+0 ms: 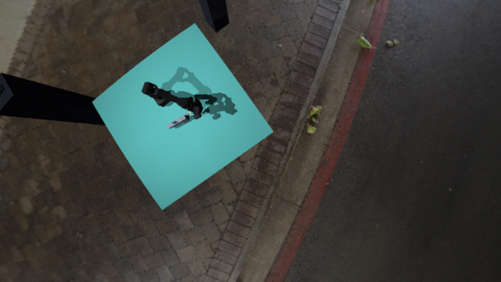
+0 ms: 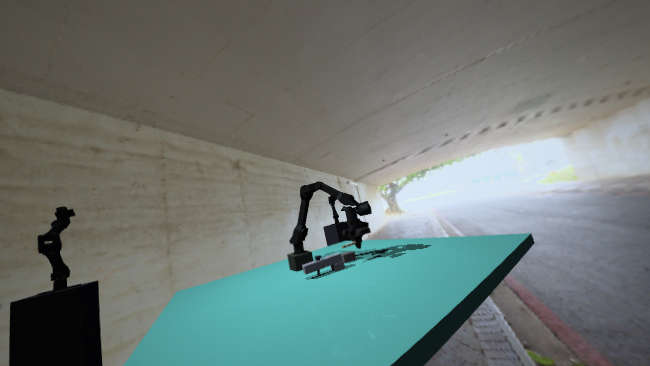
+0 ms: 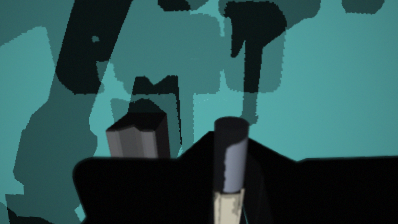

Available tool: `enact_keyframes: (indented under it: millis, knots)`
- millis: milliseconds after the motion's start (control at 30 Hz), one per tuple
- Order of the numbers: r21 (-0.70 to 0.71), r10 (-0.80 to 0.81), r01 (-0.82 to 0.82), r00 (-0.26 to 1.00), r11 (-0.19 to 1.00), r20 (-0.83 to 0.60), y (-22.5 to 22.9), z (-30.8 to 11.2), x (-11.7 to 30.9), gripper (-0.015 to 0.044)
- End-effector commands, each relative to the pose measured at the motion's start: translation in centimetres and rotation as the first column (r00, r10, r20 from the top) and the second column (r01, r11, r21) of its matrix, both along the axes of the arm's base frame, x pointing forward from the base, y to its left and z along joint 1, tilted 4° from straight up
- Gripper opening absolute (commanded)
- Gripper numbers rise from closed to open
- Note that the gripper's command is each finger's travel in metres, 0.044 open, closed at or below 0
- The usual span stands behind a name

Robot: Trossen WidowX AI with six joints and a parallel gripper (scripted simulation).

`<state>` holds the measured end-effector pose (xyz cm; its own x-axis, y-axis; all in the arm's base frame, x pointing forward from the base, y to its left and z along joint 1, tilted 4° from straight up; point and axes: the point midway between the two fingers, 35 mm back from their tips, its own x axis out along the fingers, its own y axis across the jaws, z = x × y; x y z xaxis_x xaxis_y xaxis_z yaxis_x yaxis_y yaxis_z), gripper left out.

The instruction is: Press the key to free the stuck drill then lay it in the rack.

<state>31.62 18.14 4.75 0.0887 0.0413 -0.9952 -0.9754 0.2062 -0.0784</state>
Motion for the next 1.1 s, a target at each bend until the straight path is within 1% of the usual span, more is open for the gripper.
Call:
enact_keyframes:
  millis: [0, 400, 1067]
  knots:
    - [-0.002, 0.002, -0.002, 1.0, 1.0, 0.007, -0.1, 0.3, 0.1, 0.0]
    - [-0.002, 0.002, -0.002, 1.0, 1.0, 0.007, -0.1, 0.5, 0.1, 0.0]
    - [-0.001, 0.003, -0.003, 1.0, 1.0, 0.004, 1.3, -0.9, -3.4, 0.0]
